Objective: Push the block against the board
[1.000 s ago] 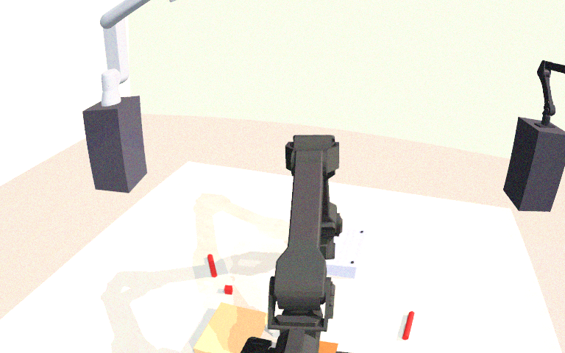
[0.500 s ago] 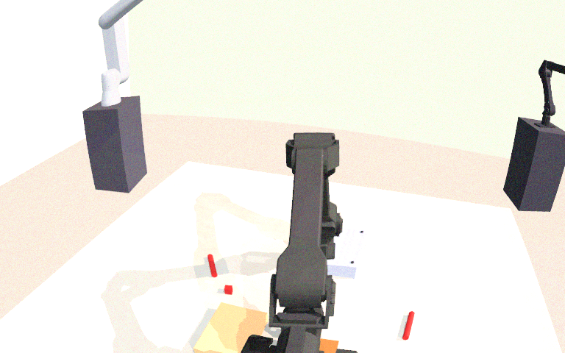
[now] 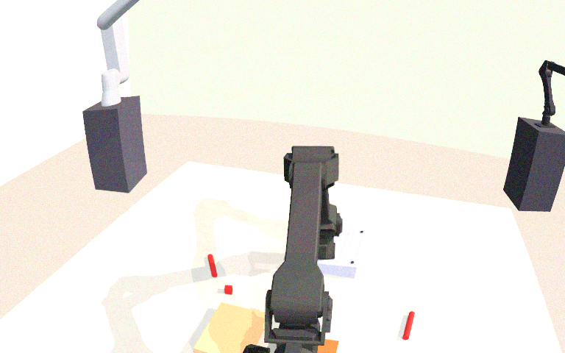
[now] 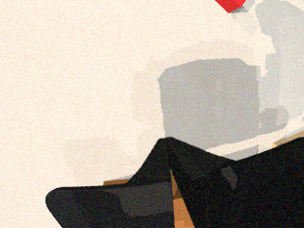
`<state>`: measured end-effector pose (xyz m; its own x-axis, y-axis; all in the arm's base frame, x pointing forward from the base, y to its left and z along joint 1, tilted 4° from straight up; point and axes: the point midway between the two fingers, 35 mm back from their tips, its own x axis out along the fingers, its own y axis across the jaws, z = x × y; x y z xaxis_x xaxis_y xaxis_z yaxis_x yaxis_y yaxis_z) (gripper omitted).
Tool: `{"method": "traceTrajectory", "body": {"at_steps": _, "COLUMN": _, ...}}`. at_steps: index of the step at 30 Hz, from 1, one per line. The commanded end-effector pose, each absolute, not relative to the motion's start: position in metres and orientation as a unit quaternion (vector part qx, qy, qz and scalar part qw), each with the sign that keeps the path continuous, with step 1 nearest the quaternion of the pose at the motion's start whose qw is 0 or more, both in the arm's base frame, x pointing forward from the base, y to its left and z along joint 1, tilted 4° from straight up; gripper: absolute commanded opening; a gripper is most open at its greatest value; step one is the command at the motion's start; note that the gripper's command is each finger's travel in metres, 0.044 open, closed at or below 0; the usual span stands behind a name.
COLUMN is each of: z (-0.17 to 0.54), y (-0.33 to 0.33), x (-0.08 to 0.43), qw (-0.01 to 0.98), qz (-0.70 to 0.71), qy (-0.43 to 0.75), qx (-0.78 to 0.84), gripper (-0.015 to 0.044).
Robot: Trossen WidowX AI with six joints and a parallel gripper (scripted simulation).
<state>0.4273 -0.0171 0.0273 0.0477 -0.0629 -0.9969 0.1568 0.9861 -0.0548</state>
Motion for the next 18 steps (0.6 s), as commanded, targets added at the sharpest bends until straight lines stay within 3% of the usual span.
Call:
{"method": "traceTrajectory", "body": {"at_steps": 1, "z": 0.029, "y": -0.019, "x": 0.436, "qw": 0.724, "qz": -0.076, "qy": 0.685, "qx": 0.032, "gripper": 0.0}}
{"method": "traceTrajectory", "body": {"at_steps": 15, "z": 0.029, "y": -0.022, "x": 0.455, "qw": 0.725, "qz": -0.076, "qy": 0.684, "qx": 0.032, "gripper": 0.0}}
{"method": "traceTrajectory", "body": {"at_steps": 18, "z": 0.056, "y": -0.019, "x": 0.45, "qw": 0.724, "qz": -0.076, "qy": 0.685, "qx": 0.033, "gripper": 0.0}}
